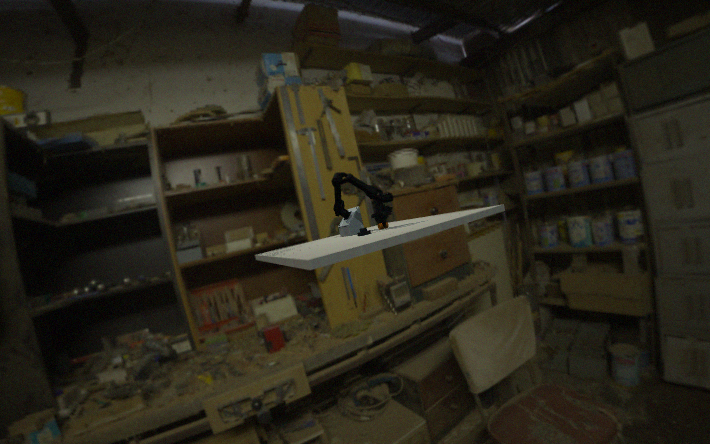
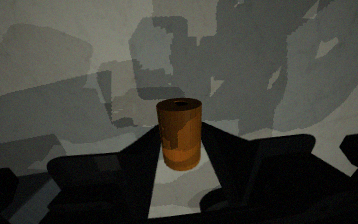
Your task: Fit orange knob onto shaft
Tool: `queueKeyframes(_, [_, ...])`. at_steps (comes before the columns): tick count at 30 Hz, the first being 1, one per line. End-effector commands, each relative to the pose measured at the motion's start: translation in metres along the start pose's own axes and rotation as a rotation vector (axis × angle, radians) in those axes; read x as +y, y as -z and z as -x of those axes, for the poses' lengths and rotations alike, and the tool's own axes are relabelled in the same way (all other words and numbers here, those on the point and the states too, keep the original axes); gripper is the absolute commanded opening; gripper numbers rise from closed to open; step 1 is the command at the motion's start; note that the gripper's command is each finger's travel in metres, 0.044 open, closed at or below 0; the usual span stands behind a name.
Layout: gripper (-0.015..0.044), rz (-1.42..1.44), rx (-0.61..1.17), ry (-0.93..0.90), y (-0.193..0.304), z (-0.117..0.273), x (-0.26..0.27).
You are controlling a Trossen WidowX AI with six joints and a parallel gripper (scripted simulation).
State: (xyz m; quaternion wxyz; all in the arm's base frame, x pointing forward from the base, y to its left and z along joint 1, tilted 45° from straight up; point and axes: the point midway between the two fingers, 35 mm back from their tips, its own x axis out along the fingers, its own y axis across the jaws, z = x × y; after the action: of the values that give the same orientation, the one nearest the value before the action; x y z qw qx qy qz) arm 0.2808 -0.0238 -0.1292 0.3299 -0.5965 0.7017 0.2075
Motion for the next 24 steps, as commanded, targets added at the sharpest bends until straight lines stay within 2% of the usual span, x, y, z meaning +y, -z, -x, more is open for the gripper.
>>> queueKeyframes(1, [0.0180, -0.006, -0.006, 0.008, -0.0013, 0.0105, -0.0026])
queueKeyframes(5, [0.0180, -0.029, -0.006, 0.008, -0.0013, 0.0109, -0.0026])
queueKeyframes(19, [0.0180, -0.506, -0.008, 0.006, -0.0013, 0.0109, -0.0026])
queueKeyframes(24, [0.0180, -0.530, -0.008, 0.006, -0.0013, 0.0109, -0.0026])
